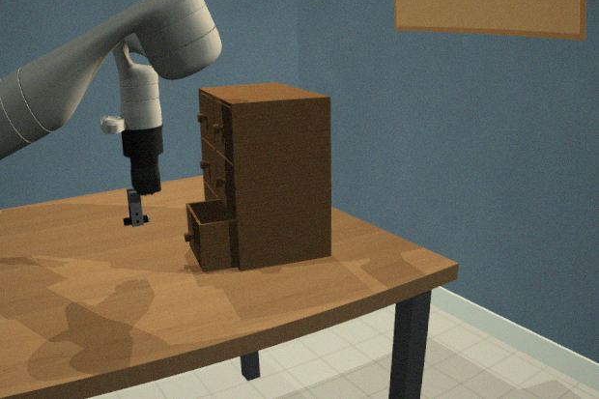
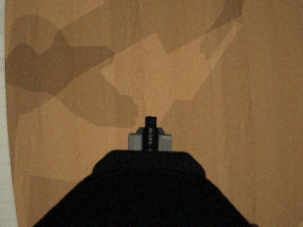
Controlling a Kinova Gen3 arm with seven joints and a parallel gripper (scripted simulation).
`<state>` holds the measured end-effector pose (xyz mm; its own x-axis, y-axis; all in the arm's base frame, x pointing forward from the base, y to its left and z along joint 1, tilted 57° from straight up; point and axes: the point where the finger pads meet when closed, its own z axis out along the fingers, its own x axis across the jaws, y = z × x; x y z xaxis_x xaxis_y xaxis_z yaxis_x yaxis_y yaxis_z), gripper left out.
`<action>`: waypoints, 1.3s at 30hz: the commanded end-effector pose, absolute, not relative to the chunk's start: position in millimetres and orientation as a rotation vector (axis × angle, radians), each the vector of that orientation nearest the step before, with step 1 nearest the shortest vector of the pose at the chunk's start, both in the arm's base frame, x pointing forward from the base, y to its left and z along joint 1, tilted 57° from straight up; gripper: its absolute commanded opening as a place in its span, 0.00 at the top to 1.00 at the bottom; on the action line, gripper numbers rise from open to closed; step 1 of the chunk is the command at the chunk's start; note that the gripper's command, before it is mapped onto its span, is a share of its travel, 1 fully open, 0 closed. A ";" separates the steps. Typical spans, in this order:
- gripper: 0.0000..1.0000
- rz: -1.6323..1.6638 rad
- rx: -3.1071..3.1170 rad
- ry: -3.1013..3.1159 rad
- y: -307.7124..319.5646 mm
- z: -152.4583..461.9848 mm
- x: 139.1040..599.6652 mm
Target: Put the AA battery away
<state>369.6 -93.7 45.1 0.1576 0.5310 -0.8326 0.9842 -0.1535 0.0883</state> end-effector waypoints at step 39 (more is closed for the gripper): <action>0.69 -0.824 1.824 1.361 -96.2 52.7 372.3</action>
